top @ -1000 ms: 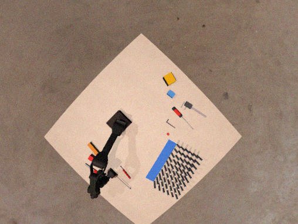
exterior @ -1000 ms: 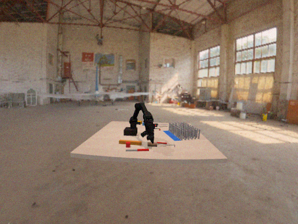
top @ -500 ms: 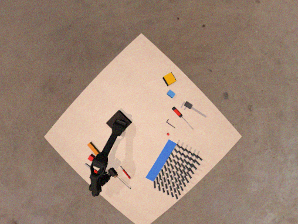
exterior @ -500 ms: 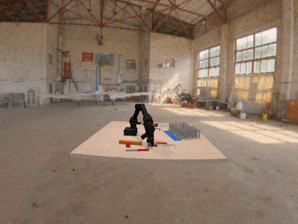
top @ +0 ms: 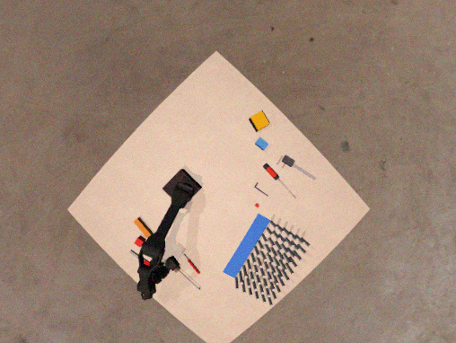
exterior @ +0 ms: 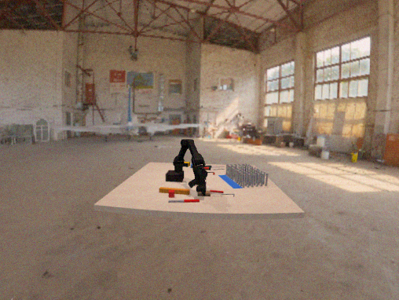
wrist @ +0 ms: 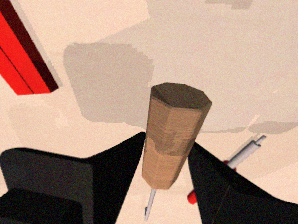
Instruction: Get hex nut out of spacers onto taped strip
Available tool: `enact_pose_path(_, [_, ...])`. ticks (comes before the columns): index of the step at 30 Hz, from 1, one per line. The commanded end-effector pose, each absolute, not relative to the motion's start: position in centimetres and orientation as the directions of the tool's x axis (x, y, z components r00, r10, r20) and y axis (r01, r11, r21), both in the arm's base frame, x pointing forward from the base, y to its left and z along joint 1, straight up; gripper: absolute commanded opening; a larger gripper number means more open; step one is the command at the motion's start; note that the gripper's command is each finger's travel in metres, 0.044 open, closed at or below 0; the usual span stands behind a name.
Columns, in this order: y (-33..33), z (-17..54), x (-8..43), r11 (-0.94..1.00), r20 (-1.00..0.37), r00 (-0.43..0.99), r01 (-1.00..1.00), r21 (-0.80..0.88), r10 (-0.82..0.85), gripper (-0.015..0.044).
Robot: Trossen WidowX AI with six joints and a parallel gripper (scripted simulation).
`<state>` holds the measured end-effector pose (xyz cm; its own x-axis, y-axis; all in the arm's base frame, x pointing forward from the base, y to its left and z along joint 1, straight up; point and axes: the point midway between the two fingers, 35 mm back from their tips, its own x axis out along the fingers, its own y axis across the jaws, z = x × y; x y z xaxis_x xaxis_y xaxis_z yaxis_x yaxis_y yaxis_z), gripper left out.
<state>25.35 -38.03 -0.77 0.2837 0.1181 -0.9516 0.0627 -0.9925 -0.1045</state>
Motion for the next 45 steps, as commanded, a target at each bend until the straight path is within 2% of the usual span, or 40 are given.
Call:
enact_pose_path(1, [-38.1,-0.7,25.3,-0.992,-0.953,0.278,0.060,-0.107,0.119,0.0089])
enact_pose_path(4, [-38.3,0.9,25.4,-0.993,-0.953,0.279,0.061,-0.106,0.119,0.0010])
enact_pose_path(5, [-38.4,1.5,25.5,-0.993,-0.953,0.279,0.061,-0.106,0.119,0.0000])
enact_pose_path(25, [-37.7,12.9,25.2,-0.993,-0.952,0.284,0.063,-0.104,0.118,0.0000])
enact_pose_path(33, [-37.3,13.4,25.4,-0.992,-0.952,0.283,0.066,-0.105,0.119,0.0000])
enact_pose_path(45, [-31.0,15.2,28.6,-0.986,-0.952,0.275,0.129,-0.104,0.137,0.0000])
